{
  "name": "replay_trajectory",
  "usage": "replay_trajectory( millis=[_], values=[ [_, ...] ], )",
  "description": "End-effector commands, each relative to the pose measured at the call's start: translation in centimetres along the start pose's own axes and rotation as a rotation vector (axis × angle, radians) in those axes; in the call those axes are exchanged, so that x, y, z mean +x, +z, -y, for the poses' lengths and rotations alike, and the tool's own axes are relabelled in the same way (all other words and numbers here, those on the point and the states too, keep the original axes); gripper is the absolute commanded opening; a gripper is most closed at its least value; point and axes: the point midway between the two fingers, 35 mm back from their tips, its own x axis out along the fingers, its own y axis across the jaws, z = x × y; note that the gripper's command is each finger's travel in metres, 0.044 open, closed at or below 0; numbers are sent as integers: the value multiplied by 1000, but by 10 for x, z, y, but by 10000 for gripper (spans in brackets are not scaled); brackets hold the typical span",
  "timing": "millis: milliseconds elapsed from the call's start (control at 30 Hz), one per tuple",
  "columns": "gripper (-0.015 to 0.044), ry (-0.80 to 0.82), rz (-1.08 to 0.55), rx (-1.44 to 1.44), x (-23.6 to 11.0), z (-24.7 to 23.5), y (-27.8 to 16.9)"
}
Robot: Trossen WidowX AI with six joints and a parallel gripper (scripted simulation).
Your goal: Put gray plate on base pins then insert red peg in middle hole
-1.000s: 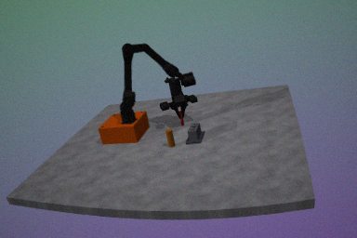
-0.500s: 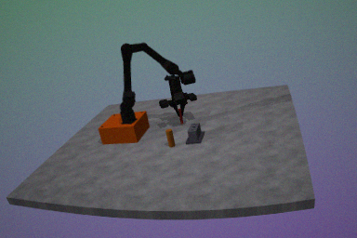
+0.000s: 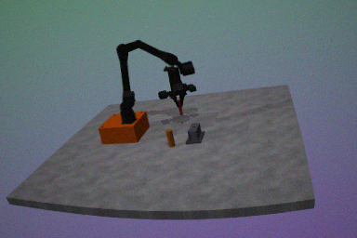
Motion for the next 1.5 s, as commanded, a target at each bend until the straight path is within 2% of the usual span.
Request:
replay_trajectory(
  millis=[0,100,133,1467],
  values=[
    [0,10,3,4,-13,-2,0],
    [0,11,3,4,-23,-2,0],
    [0,0,0,0,-13,0,0],
    [0,8,16,7,-18,-19,113]
  ],
)
